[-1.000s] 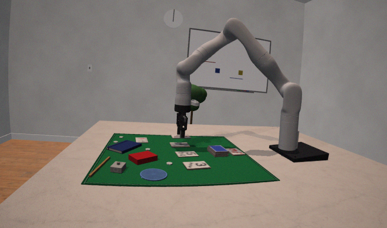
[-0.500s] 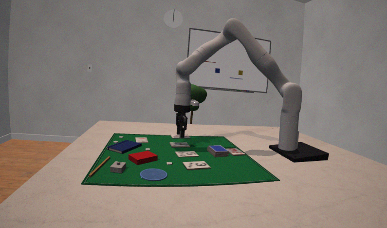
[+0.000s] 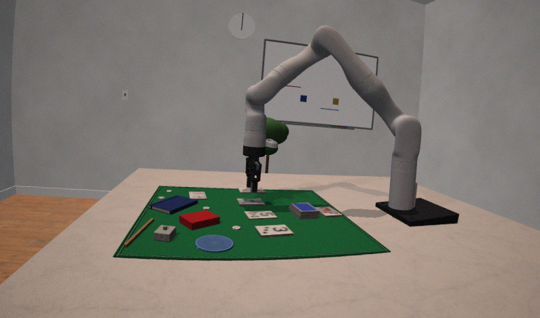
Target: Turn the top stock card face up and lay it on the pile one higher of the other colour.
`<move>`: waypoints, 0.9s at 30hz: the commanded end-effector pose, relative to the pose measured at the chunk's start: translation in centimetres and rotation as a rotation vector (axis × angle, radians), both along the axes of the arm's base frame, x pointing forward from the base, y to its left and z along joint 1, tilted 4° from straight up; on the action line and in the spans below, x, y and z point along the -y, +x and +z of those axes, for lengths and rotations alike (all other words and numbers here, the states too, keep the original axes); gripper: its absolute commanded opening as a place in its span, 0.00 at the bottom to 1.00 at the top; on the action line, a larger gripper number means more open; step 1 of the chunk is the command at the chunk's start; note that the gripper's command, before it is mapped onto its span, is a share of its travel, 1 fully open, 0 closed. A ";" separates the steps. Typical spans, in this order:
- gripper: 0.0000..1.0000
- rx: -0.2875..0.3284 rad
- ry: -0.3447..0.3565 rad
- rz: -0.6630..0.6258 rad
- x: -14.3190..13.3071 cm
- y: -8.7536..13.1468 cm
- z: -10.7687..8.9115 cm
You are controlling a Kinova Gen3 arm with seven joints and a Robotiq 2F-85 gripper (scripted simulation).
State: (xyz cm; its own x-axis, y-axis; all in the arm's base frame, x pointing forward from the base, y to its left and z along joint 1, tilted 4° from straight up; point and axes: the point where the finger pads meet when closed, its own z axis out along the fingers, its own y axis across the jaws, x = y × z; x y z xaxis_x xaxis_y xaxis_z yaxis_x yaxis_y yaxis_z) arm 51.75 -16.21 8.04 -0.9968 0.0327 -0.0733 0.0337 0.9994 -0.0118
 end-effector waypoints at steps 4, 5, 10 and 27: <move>0.72 0.002 -0.001 0.000 0.0 0.1 0.1; 0.72 0.002 -0.001 0.000 0.0 0.1 0.1; 0.72 0.002 -0.001 0.000 0.0 0.1 0.1; 0.72 0.002 -0.001 0.000 0.1 0.3 -1.9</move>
